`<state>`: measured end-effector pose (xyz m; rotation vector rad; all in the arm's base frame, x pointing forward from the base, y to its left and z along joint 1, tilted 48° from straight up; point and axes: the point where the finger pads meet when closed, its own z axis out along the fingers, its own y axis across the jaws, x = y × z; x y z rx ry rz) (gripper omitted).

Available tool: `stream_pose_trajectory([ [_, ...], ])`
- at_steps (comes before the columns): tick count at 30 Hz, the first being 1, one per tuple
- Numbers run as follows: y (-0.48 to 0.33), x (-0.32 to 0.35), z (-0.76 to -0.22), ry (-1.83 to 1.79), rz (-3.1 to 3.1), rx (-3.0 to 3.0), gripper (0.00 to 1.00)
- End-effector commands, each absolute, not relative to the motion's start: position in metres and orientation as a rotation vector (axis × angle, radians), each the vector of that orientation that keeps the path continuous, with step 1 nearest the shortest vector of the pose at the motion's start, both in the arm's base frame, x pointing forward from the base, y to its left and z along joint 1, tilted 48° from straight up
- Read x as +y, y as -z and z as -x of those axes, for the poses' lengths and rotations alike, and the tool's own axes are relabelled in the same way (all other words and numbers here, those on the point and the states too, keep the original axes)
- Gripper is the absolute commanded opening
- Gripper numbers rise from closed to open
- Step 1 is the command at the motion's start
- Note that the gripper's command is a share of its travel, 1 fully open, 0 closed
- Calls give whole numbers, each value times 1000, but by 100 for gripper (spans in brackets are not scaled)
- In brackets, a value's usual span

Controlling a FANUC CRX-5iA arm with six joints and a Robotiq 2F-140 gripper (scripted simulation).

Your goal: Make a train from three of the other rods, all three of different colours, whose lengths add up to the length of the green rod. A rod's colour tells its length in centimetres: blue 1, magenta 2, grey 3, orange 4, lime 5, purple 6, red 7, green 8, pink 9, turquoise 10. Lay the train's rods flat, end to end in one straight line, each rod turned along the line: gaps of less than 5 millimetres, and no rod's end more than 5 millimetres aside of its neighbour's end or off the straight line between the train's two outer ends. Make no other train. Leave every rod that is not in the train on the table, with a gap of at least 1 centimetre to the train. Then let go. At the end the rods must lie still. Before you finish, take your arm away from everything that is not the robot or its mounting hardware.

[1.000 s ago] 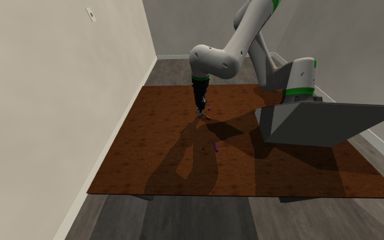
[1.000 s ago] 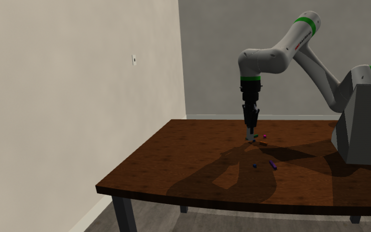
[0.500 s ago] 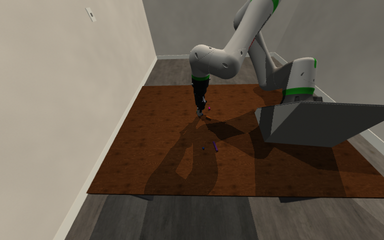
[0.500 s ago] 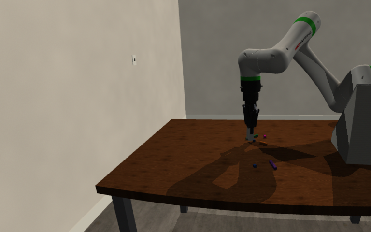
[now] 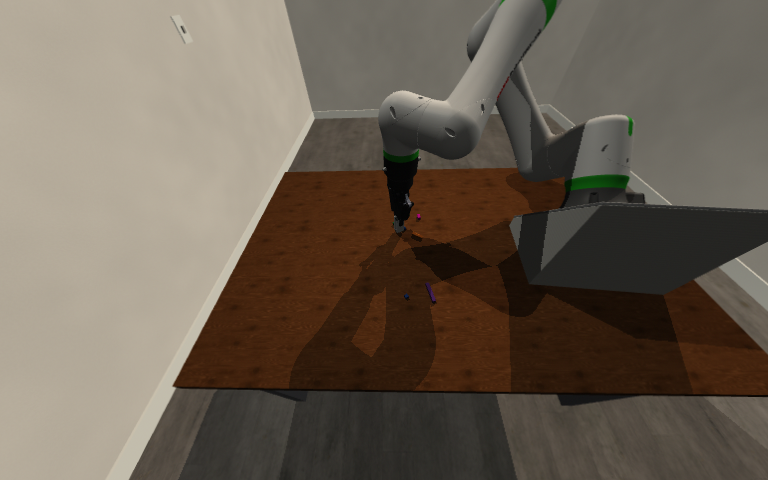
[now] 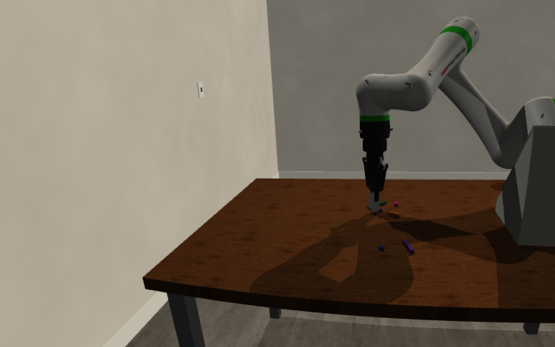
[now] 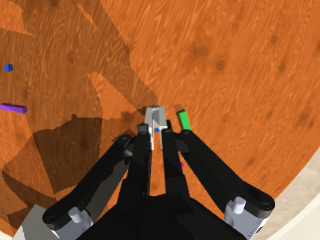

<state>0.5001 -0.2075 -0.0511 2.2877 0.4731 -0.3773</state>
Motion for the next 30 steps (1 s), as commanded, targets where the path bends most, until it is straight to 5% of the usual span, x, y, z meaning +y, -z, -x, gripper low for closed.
stream_pose_trajectory([
  [1,53,-209,-500,377,-2288,473,3],
  [30,57,-214,-499,377,-2288,473,3],
])
